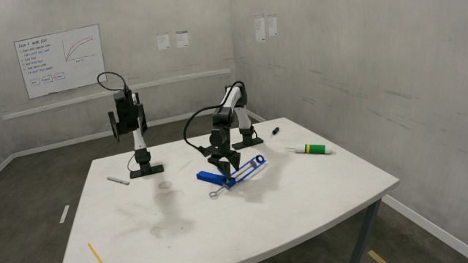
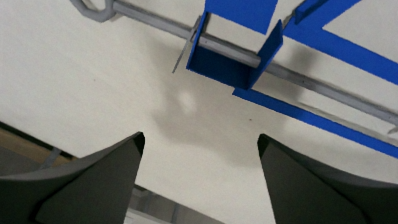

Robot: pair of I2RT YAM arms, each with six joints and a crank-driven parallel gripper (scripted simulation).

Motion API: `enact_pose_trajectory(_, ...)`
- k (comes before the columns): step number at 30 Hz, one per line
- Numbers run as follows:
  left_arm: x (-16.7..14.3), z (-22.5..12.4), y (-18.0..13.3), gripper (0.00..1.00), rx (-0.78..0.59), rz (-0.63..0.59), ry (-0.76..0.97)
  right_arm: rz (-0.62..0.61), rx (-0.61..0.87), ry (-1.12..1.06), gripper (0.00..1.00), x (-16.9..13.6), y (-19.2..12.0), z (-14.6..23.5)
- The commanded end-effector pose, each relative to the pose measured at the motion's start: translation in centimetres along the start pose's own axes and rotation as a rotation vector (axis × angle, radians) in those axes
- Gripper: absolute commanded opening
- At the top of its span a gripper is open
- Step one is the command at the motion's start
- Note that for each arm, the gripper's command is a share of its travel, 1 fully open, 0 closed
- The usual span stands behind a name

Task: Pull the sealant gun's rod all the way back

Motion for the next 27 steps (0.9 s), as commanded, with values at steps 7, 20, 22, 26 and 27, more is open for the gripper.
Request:
enact_pose_trajectory(7, 1.2, -0.1, 2.1, 0.93, -0.201, -0.037, 0.296, 0.0, 0.012, -0.011, 1.0, 0.2, -0.1, 0.2)
enact_pose_trajectory(20, 1.5, -0.5, 5.3, 0.93, -0.213, -0.05, 0.286, 0.003, 0.008, -0.011, 1.0, -0.6, 0.0, 0.4)
enact_pose_trajectory(22, 1.5, -0.6, 5.6, 0.93, -0.213, -0.05, 0.286, 0.003, 0.008, -0.01, 1.0, -0.8, 0.0, 0.6)
enact_pose_trajectory(26, 1.6, -0.7, 5.9, 0.93, -0.213, -0.05, 0.286, 0.002, 0.008, -0.01, 1.0, -1.0, 0.0, 0.7)
enact_pose_trajectory(27, 1.6, -0.7, 6.1, 0.93, -0.213, -0.05, 0.286, 0.0, 0.008, -0.01, 1.0, -1.0, 0.0, 0.8)
Point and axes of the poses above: on each arm, the point where the finger pads meet when closed, its own y axis out along the fingers, its own z axis across the jaws, x = y × z, the point moved 1 cm from there along -y, back along the fingers, and after that the axes turned 3 degrees about y, right-handed, at the moved point
